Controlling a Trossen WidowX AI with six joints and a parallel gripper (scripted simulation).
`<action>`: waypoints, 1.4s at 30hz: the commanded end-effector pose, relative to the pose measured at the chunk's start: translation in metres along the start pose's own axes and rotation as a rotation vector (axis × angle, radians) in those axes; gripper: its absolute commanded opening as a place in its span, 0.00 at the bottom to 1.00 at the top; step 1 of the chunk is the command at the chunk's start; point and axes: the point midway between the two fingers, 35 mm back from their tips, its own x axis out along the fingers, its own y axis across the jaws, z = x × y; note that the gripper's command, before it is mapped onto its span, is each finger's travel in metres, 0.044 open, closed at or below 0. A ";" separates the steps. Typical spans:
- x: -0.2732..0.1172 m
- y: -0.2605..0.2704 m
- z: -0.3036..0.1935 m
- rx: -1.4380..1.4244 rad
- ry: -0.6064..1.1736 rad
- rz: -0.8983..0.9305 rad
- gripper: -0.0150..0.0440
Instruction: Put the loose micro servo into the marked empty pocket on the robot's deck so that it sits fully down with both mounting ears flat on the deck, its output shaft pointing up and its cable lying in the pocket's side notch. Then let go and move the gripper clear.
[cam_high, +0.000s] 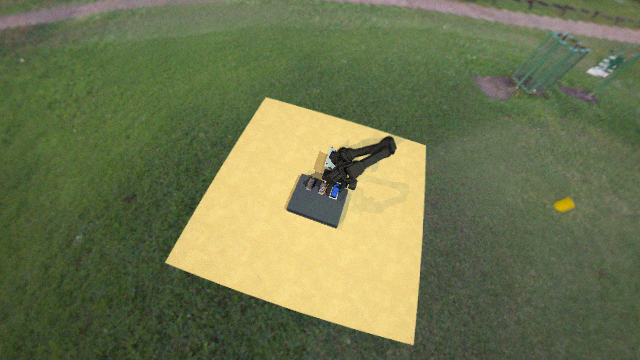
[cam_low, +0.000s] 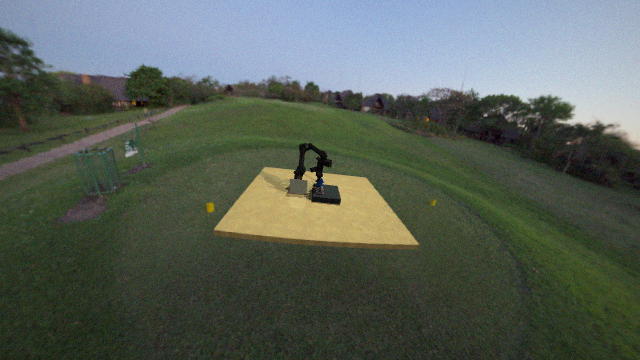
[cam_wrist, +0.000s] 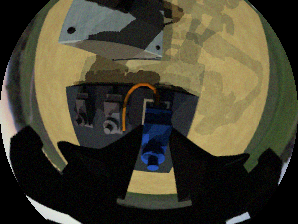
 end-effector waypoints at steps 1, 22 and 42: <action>0.002 0.000 0.001 0.006 0.001 -0.005 0.25; 0.012 0.000 0.001 0.006 0.001 -0.006 0.25; 0.025 -0.001 0.001 0.006 0.002 -0.006 0.25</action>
